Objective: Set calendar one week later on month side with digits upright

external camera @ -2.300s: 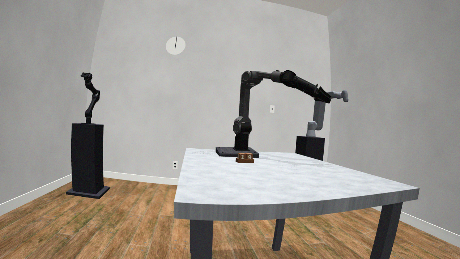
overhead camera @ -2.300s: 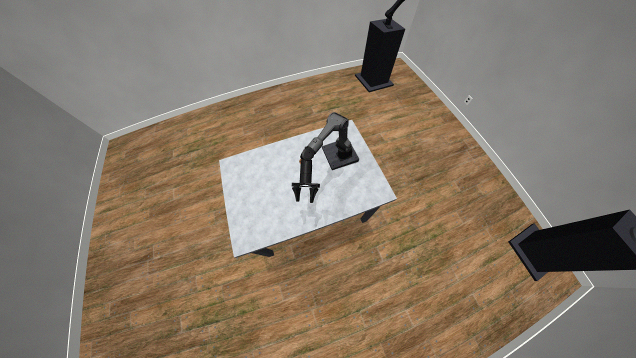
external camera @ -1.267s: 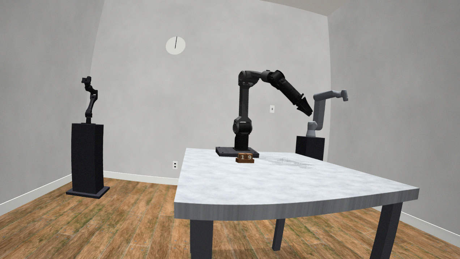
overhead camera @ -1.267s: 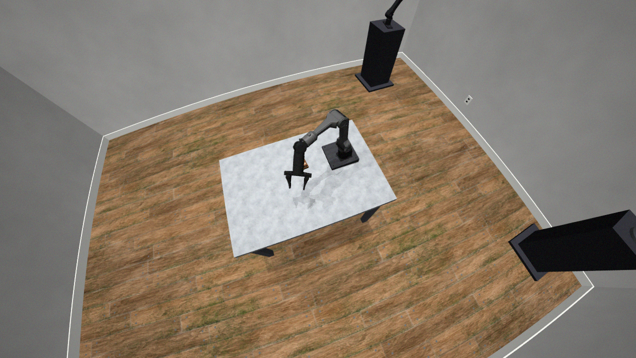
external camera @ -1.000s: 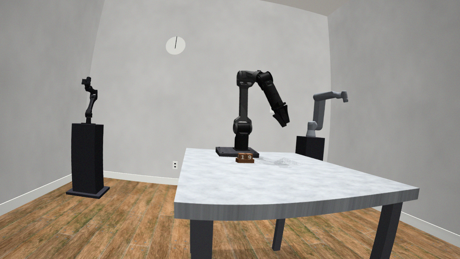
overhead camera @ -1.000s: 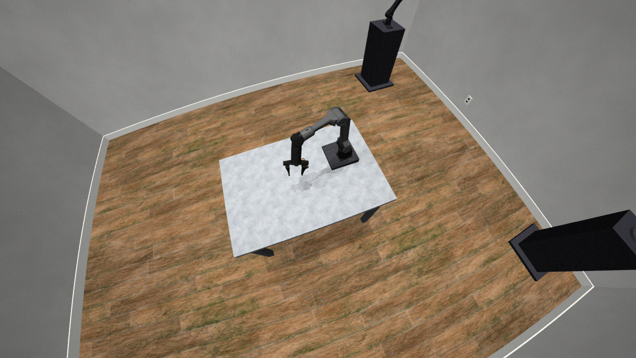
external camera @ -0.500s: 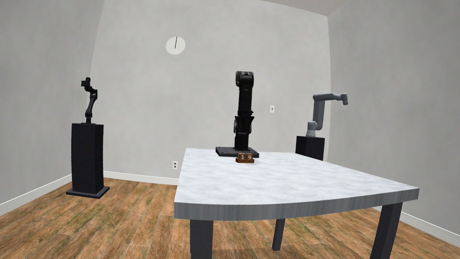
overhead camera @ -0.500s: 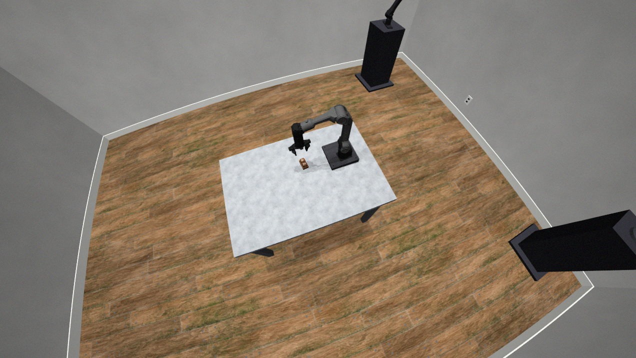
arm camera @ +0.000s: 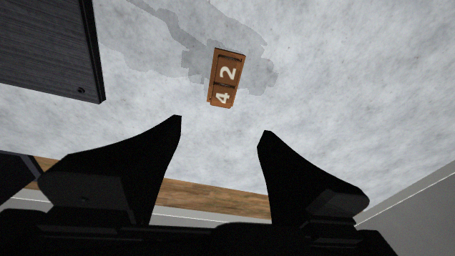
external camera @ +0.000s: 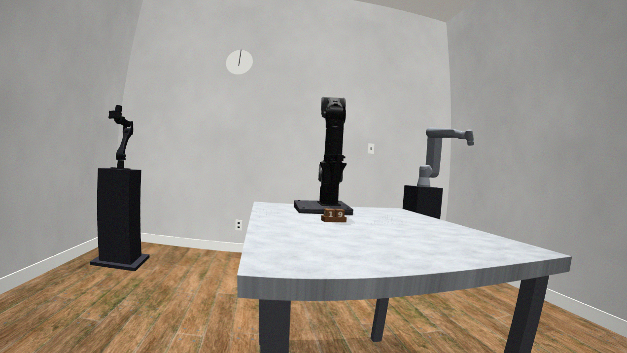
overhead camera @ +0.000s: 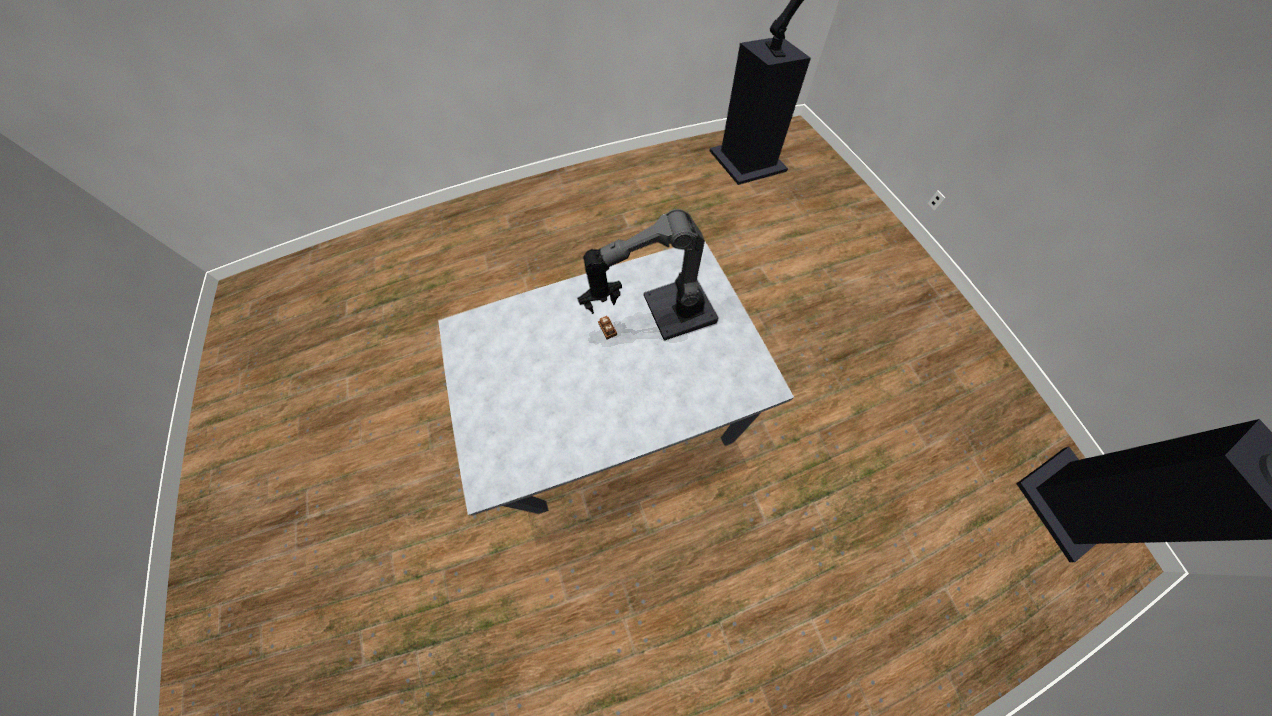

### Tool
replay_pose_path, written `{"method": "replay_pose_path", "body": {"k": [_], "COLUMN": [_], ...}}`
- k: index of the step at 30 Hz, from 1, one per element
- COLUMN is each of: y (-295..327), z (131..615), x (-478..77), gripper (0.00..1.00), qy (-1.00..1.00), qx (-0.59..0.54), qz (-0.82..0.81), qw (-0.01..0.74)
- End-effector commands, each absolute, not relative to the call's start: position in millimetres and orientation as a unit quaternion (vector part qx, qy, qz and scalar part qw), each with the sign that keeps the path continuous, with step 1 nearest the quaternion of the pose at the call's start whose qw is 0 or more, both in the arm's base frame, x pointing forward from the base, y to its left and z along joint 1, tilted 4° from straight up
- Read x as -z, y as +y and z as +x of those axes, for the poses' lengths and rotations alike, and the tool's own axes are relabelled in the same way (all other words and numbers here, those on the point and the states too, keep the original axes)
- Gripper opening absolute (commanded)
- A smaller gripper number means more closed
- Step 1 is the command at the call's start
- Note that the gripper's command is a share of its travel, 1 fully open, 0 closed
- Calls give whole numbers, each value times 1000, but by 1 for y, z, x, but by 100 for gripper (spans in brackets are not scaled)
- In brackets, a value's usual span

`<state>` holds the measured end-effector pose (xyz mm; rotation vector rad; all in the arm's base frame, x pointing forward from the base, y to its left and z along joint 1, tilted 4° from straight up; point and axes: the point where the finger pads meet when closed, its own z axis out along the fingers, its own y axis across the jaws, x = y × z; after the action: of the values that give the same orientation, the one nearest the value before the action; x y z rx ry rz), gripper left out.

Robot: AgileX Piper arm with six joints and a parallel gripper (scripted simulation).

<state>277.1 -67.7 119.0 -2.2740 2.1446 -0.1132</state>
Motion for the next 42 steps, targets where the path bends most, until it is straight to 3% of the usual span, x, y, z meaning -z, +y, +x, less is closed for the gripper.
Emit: {"method": "replay_pose_path", "body": {"k": [1, 4, 5, 42], "y": [-68, -68, -68, -69], "z": [277, 277, 277, 278], "x": [-105, -98, -98, -100], "gripper": [100, 100, 59, 59], "qy": [686, 686, 686, 686], "qx": [36, 35, 35, 38], "qz": [-727, -727, -727, -727], "qw": [6, 6, 6, 7]}}
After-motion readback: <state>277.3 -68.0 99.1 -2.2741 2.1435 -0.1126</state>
